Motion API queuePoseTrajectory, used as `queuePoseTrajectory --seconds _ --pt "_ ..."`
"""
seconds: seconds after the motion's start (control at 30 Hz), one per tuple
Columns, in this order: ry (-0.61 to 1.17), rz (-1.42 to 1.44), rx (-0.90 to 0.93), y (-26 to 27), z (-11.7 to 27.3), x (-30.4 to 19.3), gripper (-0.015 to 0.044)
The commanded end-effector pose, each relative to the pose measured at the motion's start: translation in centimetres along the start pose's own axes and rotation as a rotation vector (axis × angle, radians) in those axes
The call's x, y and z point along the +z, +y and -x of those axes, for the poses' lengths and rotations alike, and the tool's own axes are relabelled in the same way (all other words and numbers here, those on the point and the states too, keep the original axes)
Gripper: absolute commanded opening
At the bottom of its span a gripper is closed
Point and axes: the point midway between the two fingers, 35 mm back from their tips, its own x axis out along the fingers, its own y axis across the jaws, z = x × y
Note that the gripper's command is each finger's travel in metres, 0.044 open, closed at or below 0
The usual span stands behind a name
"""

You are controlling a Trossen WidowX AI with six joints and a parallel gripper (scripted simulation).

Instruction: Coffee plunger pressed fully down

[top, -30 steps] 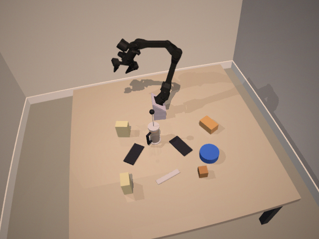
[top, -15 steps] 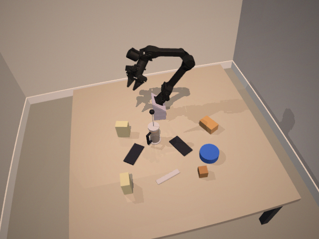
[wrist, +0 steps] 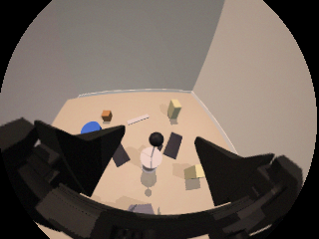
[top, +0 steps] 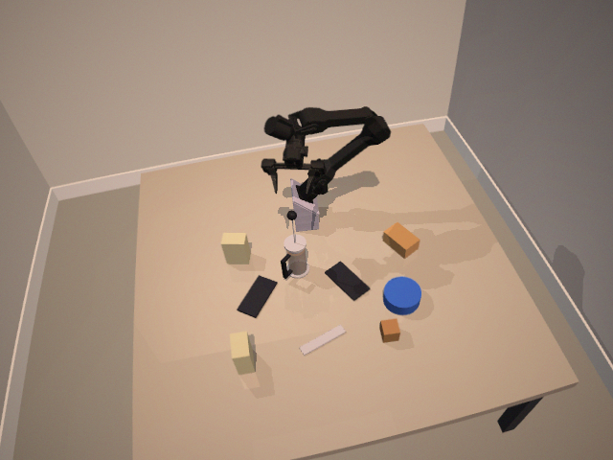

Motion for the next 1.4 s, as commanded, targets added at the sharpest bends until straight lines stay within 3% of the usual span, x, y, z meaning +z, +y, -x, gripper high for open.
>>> queuePoseTrajectory --seconds 0.0,1.13,1.37 --pt "-0.004 0.006 0.01 0.2 -1.4 -2.4 0.044" --pt "-0.006 0.002 0.001 0.2 -6.0 -3.6 0.044" --pt "-0.006 0.002 0.001 0.2 -6.0 -3.6 0.0256"
